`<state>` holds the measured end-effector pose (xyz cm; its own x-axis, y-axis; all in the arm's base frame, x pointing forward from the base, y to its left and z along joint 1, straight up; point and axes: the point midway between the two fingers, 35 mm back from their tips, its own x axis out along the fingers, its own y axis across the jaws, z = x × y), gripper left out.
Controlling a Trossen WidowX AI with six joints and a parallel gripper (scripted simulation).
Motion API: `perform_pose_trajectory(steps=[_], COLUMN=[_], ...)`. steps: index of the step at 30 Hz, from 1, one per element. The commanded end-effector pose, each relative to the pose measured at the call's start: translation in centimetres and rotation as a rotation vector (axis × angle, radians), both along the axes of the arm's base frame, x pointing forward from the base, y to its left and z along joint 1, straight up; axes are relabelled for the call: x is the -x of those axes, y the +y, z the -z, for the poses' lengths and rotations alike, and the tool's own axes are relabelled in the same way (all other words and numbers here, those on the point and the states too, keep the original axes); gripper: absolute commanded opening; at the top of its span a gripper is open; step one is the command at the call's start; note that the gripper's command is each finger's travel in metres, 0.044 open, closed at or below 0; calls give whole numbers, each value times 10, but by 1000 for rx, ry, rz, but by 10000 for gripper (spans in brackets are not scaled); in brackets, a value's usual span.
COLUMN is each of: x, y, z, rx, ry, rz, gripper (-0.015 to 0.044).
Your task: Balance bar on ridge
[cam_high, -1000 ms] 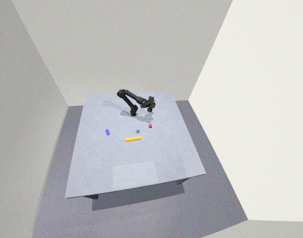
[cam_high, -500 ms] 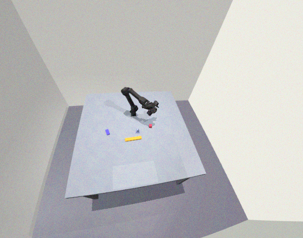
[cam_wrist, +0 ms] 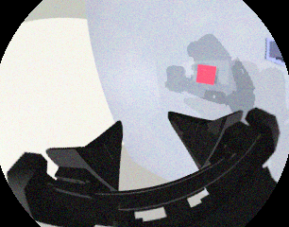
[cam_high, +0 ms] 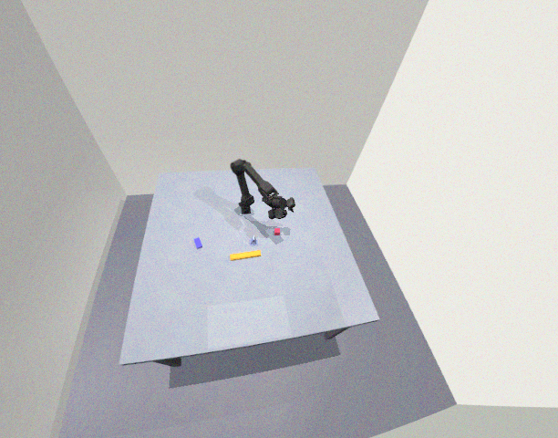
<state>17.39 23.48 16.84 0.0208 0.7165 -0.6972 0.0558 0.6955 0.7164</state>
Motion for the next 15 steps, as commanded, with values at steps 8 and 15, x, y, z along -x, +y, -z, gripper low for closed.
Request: perform_pose_trajectory(steps=[8, 15], x=[-63, -97], y=[-32, -59], z=[5, 9], rx=[125, 183], ry=[79, 112], rz=[274, 423], gripper=[315, 315])
